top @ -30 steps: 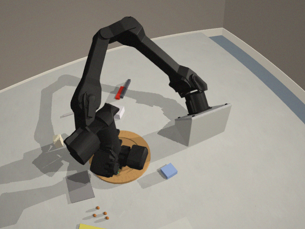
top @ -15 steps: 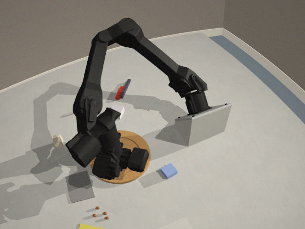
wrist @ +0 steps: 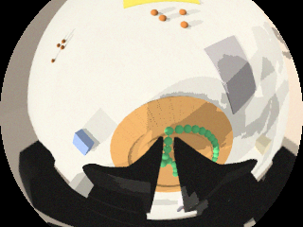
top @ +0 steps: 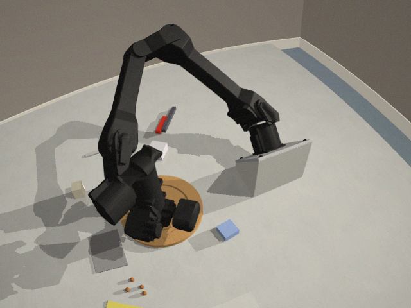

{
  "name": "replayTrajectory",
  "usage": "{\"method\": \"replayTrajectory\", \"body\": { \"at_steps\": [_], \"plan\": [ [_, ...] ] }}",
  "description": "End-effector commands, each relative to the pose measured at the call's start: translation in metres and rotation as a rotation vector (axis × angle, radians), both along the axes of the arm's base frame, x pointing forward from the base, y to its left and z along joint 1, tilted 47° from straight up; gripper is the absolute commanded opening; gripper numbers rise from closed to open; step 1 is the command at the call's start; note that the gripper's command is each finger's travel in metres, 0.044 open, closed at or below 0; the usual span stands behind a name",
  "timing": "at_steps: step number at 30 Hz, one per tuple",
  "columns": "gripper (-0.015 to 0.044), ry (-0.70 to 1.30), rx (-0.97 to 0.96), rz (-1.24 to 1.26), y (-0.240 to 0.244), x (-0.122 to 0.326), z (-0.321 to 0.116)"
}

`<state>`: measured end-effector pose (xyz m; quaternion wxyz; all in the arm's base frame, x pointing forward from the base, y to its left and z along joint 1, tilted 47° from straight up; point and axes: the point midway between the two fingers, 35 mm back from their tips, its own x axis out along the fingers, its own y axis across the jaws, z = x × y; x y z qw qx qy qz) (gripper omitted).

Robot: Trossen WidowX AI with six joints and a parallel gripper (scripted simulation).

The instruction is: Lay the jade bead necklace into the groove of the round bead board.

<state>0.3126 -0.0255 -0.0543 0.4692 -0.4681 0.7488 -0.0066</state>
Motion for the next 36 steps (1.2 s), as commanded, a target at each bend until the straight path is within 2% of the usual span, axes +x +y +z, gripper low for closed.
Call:
{"method": "replayTrajectory", "body": {
  "at_steps": [1,36],
  "plan": [
    [0.0,-0.001,0.0,0.0,0.0,0.0,0.0],
    [0.0,0.005,-0.004,0.005,0.011,-0.001,-0.002]
  ]
}}
